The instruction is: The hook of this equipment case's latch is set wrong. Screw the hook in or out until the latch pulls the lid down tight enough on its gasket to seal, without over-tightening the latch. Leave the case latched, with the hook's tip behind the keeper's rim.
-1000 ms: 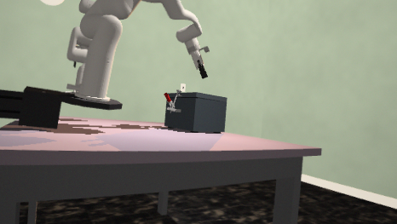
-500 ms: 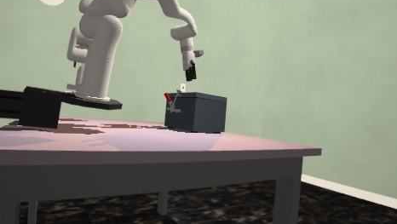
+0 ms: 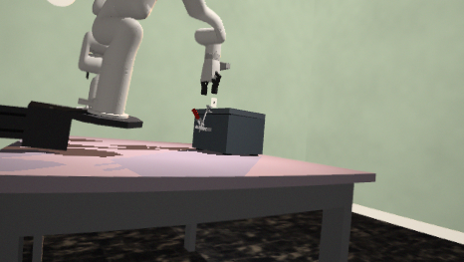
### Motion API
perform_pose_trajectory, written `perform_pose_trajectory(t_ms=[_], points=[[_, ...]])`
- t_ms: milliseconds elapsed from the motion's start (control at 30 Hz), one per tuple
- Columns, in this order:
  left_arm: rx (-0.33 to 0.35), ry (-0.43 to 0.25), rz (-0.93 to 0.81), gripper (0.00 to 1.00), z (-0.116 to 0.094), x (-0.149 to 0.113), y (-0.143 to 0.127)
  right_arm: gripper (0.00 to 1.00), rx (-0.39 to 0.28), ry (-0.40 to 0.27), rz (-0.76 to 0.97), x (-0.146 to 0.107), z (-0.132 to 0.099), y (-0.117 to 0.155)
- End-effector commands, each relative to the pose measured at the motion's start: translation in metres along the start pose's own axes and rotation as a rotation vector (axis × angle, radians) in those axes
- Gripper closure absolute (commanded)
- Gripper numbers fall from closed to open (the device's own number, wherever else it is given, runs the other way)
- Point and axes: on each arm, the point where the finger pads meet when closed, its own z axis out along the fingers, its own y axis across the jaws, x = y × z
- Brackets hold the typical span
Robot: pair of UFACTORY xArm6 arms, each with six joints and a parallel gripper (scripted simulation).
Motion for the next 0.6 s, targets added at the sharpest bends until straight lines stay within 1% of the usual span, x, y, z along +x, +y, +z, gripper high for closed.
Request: perform_pose_trajectory(t_ms=[0, 67, 100, 200, 367, 567], points=[[0.000, 0.004, 0.000, 0.00, -0.002, 0.001, 0.000, 0.00, 0.005, -0.002, -0.008, 0.000, -0.002, -0.001], [0.000, 0.004, 0.000, 0.00, -0.002, 0.001, 0.000, 0.00, 0.005, -0.002, -0.008, 0.000, -0.002, -0.001], [0.000, 0.004, 0.000, 0.00, -0.002, 0.001, 0.000, 0.59, 0.004, -0.002, -0.008, 0.000, -0.002, -0.001], [0.000, 0.004, 0.000, 0.00, -0.002, 0.001, 0.000, 0.59, 0.001, -0.001, -0.007, 0.001, 0.000, -0.001], [0.000, 0.004, 0.000, 0.00, -0.002, 0.001, 0.000, 0.59, -0.005, 0.001, -0.005, 0.013, 0.021, -0.001], [0.000, 0.004, 0.000, 0.00, -0.002, 0.001, 0.000, 0.59, -0.005, 0.001, -0.005, 0.015, 0.023, -0.001]])
